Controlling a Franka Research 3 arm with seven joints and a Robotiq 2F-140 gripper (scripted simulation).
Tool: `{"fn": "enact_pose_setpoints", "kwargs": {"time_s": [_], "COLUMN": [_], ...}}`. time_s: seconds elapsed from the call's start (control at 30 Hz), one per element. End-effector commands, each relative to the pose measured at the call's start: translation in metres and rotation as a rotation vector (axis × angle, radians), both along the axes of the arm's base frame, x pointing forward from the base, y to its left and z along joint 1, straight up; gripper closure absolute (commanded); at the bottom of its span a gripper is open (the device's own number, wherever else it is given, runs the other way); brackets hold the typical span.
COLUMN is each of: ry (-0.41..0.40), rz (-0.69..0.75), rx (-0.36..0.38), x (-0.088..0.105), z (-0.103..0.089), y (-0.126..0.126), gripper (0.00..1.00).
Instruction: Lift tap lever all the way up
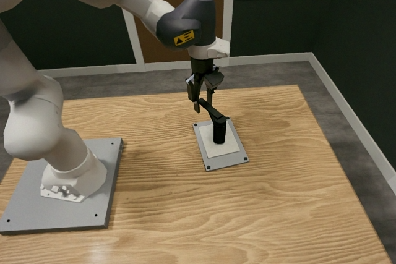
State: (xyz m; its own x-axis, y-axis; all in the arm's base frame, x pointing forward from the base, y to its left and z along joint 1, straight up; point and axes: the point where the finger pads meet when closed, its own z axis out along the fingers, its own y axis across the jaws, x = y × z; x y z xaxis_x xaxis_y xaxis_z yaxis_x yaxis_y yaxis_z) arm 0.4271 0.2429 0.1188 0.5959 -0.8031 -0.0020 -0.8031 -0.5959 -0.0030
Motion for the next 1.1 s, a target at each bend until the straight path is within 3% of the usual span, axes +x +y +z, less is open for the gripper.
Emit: {"fn": "enact_pose_setpoints", "kwargs": {"time_s": [0.0,0.27,0.3,1.07], "ry": [-0.003,-0.003,-0.003,-0.003], "rz": [-0.004,-0.004,-0.004,-0.004], "rx": [-0.001,-0.001,-0.001,-0.001], "x": [0.0005,0.0005,0.0005,0.0005], "z": [-0.0003,-0.0003,-0.0003,-0.0003], "y": [0.0001,0.0001,0.0001,0.0001], "gripper": [0.57,0.57,0.9,0.9]}}
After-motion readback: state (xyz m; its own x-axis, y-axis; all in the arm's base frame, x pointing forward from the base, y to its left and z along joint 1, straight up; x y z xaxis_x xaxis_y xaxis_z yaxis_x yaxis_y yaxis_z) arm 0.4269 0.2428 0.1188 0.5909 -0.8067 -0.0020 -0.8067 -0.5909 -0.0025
